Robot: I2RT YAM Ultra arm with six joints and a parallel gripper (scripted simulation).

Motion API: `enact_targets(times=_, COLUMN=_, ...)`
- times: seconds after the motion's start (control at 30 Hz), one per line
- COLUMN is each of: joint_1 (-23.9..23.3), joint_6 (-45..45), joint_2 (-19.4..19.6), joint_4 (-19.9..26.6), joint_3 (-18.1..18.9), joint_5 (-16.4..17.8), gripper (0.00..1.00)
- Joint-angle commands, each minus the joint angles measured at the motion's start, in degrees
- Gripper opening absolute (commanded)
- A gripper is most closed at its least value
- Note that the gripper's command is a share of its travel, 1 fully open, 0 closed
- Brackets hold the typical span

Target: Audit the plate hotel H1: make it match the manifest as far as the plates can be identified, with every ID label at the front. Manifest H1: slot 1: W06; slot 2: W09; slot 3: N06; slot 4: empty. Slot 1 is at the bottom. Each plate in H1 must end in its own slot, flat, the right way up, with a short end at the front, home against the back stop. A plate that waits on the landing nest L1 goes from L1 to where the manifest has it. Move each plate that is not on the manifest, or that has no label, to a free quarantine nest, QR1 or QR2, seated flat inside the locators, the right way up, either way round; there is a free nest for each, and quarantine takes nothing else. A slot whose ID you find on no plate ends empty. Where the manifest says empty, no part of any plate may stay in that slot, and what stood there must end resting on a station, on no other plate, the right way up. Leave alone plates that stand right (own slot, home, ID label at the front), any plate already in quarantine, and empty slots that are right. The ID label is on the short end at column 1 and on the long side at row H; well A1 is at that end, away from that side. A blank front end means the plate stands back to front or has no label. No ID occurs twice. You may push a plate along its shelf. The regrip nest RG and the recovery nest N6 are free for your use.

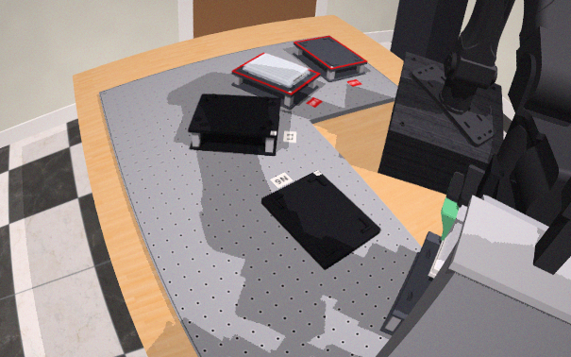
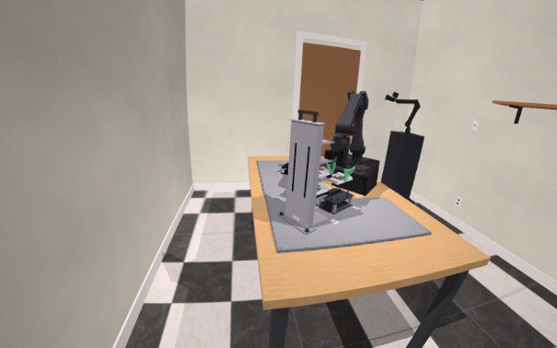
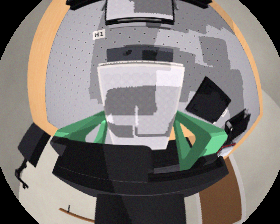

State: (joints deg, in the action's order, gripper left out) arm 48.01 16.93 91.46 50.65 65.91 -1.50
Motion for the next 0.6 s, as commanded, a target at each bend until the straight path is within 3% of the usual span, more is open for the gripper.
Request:
enact_targets(times=0.0, joint_1=0.6, joint_6=0.3, joint_2=-1.8, joint_4=2.7, joint_3=2.9, joint_5=-0.2, gripper=0.86)
enact_targets(times=0.57, joint_1=0.8, joint_6=0.5, joint_2=-4.7, joint_4=11.6, joint_3=9.0, joint_5=-0.4, gripper=0.86)
